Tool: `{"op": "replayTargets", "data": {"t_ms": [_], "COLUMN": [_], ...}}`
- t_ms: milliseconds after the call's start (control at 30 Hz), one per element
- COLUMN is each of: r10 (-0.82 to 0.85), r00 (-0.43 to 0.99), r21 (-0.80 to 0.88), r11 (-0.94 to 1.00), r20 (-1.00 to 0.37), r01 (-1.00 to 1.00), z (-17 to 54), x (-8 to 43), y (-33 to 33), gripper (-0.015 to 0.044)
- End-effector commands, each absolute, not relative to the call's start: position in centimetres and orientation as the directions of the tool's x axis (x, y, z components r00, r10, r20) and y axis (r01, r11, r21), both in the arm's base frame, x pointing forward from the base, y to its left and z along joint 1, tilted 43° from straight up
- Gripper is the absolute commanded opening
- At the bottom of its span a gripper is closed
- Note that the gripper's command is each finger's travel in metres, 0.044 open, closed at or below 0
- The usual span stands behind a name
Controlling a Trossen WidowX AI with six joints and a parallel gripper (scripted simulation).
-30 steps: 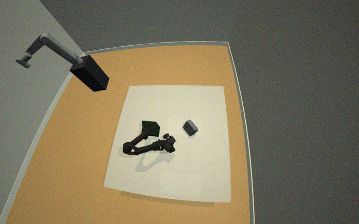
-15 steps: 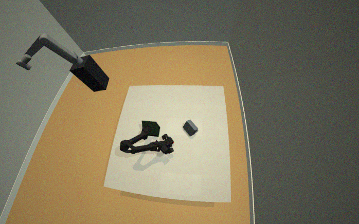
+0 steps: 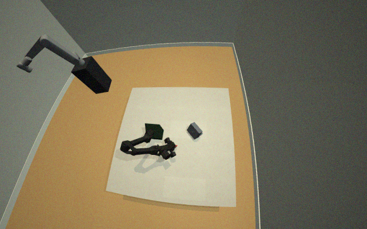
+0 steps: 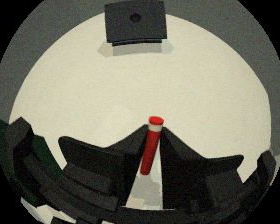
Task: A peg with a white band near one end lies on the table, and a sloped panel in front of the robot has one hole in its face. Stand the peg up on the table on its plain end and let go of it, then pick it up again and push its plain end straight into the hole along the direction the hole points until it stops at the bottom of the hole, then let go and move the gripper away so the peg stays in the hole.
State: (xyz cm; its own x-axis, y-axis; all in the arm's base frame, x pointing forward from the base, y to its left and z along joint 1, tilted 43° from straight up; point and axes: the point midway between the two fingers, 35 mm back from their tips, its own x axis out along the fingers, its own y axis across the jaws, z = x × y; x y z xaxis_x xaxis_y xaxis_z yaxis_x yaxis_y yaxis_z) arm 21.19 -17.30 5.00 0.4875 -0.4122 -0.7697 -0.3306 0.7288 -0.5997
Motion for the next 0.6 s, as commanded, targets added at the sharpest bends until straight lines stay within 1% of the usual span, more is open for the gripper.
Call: {"op": "replayTargets", "data": {"t_ms": [0,567], "r10": [-0.394,-0.306], "r00": [0.523,0.632], "r21": [-0.606,-0.607], "r11": [0.723,0.722], "r20": [-0.756,-0.712], "r01": [-0.332,-0.334], "z": [5.3,5.9], "x": [20.9,19.9], "y": [-17.2,-17.2], "gripper": [0.0051,0.0051]}}
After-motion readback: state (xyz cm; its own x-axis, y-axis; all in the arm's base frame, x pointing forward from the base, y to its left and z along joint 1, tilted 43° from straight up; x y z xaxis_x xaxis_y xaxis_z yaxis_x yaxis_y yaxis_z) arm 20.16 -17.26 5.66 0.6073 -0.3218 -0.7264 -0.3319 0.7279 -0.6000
